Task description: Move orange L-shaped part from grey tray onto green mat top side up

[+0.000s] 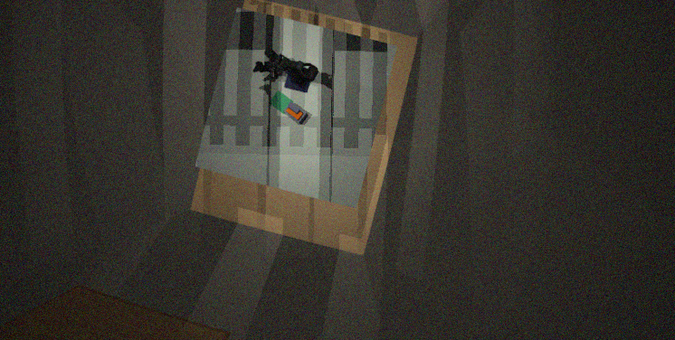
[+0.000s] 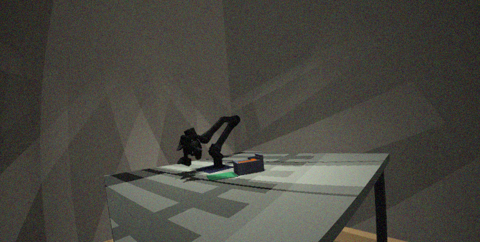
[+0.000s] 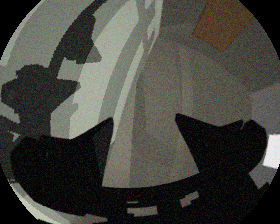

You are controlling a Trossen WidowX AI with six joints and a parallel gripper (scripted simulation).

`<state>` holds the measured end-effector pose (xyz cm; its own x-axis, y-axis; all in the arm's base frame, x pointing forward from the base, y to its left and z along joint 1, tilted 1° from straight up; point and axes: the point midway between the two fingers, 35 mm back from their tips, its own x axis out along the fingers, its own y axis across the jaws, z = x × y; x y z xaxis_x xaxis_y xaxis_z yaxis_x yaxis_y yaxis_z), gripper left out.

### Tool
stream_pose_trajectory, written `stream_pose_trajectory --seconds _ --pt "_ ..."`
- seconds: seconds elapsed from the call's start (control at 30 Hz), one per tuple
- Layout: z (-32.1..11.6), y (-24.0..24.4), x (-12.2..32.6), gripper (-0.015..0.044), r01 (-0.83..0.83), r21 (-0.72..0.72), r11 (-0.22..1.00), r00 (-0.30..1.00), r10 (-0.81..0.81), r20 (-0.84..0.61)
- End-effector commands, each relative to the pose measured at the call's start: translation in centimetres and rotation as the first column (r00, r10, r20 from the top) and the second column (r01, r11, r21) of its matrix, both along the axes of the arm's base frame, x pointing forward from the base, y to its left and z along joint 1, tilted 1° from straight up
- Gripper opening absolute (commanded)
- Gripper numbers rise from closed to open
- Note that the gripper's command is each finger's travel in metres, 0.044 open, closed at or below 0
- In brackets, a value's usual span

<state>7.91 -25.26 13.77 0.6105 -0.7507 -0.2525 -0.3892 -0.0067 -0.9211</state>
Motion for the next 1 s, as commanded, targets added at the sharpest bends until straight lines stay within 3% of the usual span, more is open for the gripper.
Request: stream_pose_trajectory --seconds 0.0,0.1,0.27,0.43,0.57,0.77,0.97 --pt "0.0 0.0 0.2 0.0374 -0.003 0.011 1.0 1.0 0.003 0.007" --pt "0.2 -0.1 1.7 0.0295 -0.029 0.11 0.993 0.997 0.021 0.071" --pt "0.6 0.6 6.8 0.018 -0.116 0.419 0.901 0.975 0.023 0.221" --pt "0.8 2.8 12.1 0.018 -0.166 0.688 0.706 0.961 -0.041 0.274" --pt "1.0 5.8 16.1 0.018 -0.15 0.852 0.502 0.965 -0.114 0.237" --pt "1.3 11.0 20.2 0.018 -0.059 0.967 0.249 0.978 -0.181 0.106" --pt "1.6 16.4 22.7 0.018 0.086 0.995 0.051 0.969 -0.235 -0.072"
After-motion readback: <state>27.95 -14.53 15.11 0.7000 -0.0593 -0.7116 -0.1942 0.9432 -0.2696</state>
